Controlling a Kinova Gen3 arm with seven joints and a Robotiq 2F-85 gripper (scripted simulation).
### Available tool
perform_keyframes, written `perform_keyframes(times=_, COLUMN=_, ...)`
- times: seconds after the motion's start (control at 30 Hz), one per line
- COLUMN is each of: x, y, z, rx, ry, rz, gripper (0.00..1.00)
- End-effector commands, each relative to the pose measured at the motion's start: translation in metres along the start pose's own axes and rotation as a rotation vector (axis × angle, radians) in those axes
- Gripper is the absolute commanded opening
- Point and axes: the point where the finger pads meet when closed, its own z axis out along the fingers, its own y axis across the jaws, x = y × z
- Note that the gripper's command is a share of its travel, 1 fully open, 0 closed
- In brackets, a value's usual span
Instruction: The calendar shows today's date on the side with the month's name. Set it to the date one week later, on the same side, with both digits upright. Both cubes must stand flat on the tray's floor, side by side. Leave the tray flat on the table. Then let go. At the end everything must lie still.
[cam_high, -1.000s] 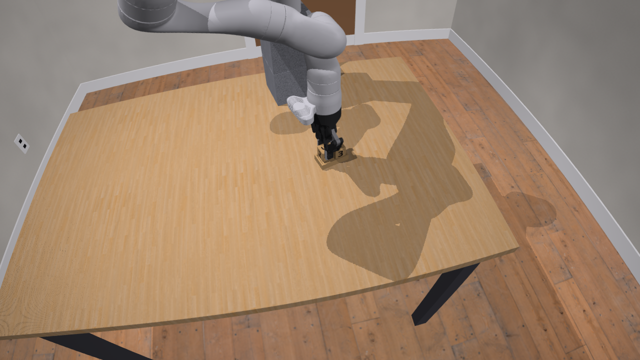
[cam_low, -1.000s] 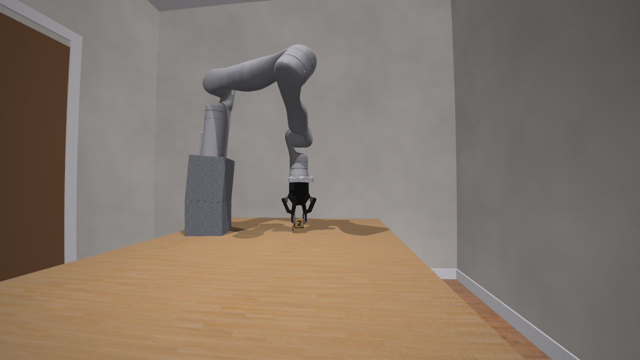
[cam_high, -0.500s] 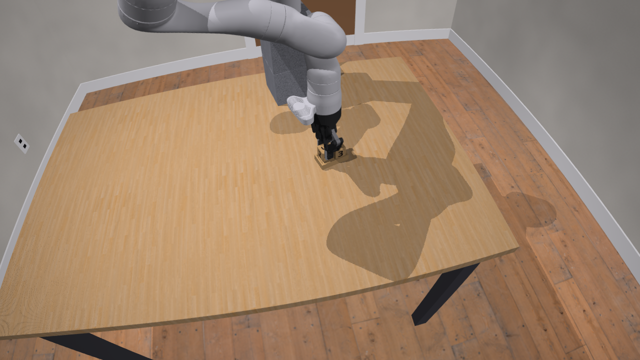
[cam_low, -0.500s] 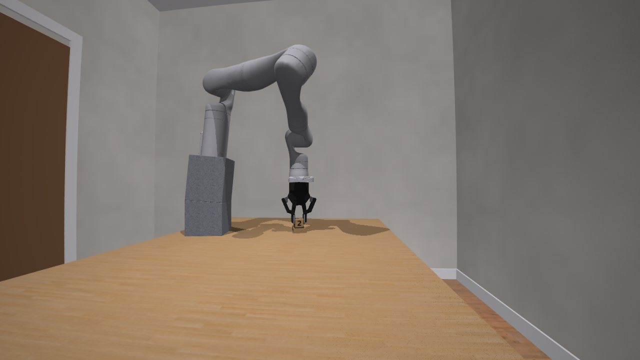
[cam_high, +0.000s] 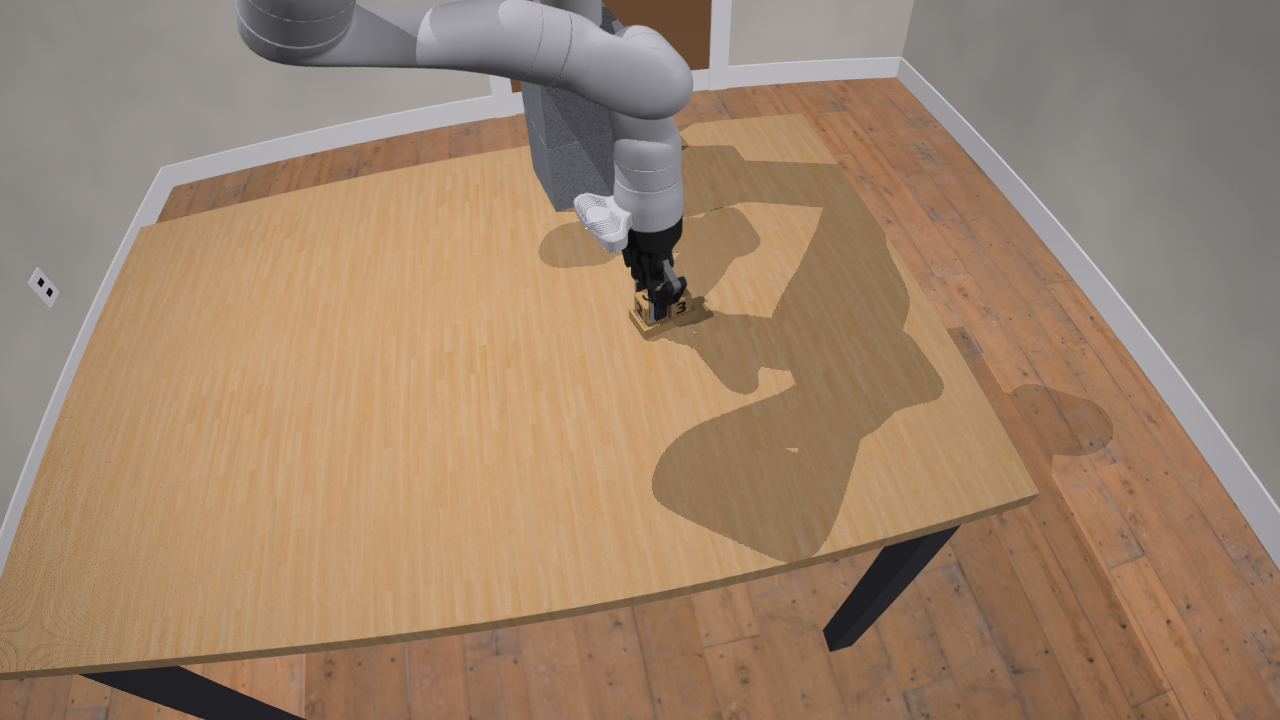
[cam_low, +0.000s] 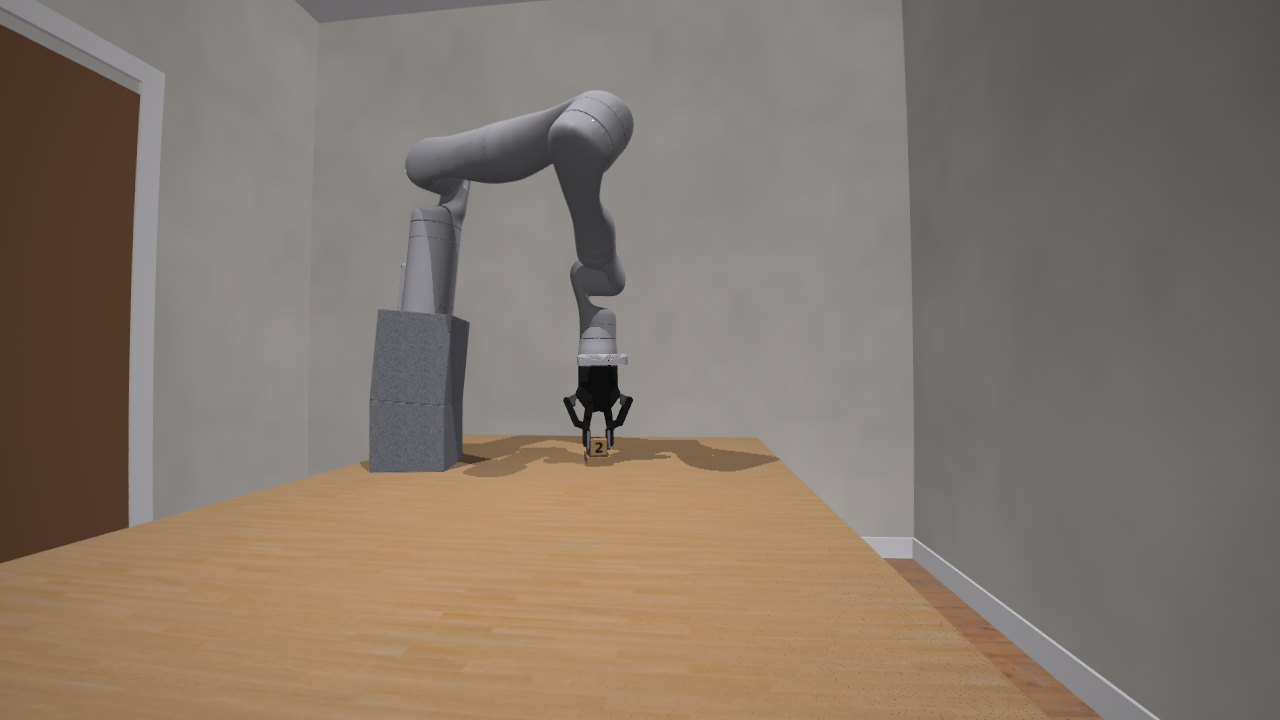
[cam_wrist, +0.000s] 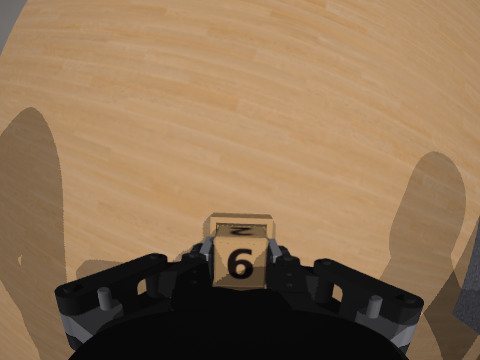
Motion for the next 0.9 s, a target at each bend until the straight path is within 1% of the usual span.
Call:
perform_keyframes(times=0.0, x=-0.0001, y=-0.0001, z=0.0009, rx=0.0, ry=0.0, rz=0.0, gripper=0.28)
perform_keyframes(times=0.87, x=-0.0001, y=-0.0001, z=0.0074, rx=0.0, ry=0.0, rz=0.0, gripper=0.28)
